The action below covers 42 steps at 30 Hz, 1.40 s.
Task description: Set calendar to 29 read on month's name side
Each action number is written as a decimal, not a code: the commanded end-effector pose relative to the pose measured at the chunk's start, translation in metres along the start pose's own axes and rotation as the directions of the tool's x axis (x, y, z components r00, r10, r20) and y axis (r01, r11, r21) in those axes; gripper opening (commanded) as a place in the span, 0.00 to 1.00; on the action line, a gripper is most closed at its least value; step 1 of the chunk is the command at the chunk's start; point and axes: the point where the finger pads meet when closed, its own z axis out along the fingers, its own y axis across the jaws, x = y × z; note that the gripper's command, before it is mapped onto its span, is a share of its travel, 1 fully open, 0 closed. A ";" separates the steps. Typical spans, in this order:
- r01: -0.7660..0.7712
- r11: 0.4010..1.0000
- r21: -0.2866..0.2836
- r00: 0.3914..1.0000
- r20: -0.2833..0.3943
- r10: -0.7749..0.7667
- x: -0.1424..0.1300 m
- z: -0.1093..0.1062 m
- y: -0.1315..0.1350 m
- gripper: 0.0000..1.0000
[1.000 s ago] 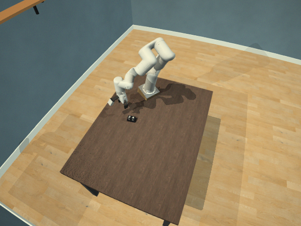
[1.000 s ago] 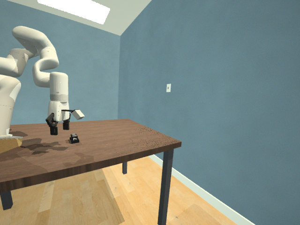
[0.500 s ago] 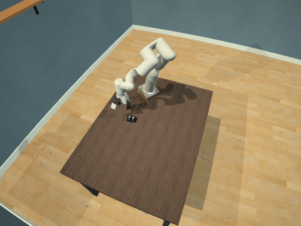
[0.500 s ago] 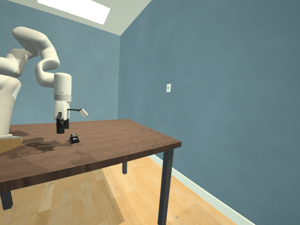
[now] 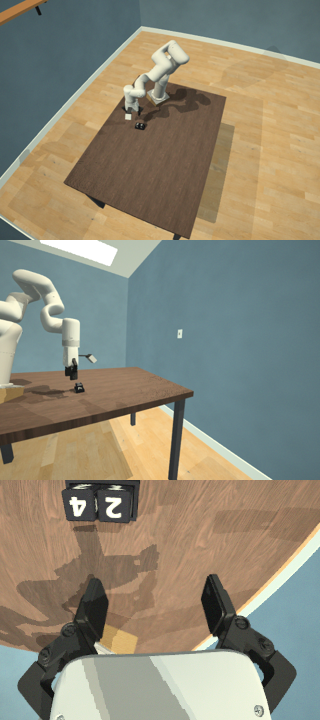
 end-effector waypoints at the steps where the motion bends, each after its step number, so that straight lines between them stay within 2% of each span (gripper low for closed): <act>1: 0.172 0.985 -0.006 0.985 -0.013 -0.172 0.007 -0.002 -0.006 1.00; 6: 0.301 0.954 -0.008 0.954 -0.012 -0.301 0.013 -0.003 -0.012 1.00; 14: 0.546 0.837 -0.012 0.837 -0.010 -0.546 0.024 -0.006 -0.024 1.00; 16: 0.546 0.837 -0.012 0.837 -0.010 -0.546 0.024 -0.006 -0.024 1.00; 17: 0.575 0.818 -0.012 0.818 -0.010 -0.575 0.025 -0.006 -0.026 1.00; 18: 0.644 0.765 -0.013 0.765 -0.009 -0.644 0.029 -0.007 -0.030 1.00; 19: 0.652 0.758 -0.013 0.758 -0.009 -0.653 0.029 -0.007 -0.031 1.00; 25: 0.779 0.627 -0.015 0.626 -0.008 -0.779 0.036 -0.008 -0.040 1.00; 27: 0.827 0.562 -0.016 0.562 -0.008 -0.827 0.039 -0.009 -0.044 1.00; 28: 0.829 0.559 -0.016 0.559 -0.008 -0.829 0.039 -0.009 -0.044 1.00; 29: 0.861 0.508 -0.017 0.508 -0.008 -0.862 0.041 -0.009 -0.047 1.00; 30: 0.869 0.494 -0.017 0.494 -0.008 -0.869 0.042 -0.010 -0.048 1.00; 31: 0.891 0.454 -0.018 0.454 -0.007 -0.891 0.044 -0.010 -0.050 1.00; 33: 0.891 0.454 -0.018 0.454 -0.007 -0.891 0.044 -0.010 -0.050 1.00; 34: 0.902 0.432 -0.018 0.432 -0.007 -0.902 0.044 -0.010 -0.052 1.00; 36: 0.946 0.324 -0.020 0.324 -0.007 -0.946 0.049 -0.011 -0.058 1.00; 42: 0.982 0.189 -0.022 0.189 -0.006 -0.982 0.053 -0.013 -0.066 1.00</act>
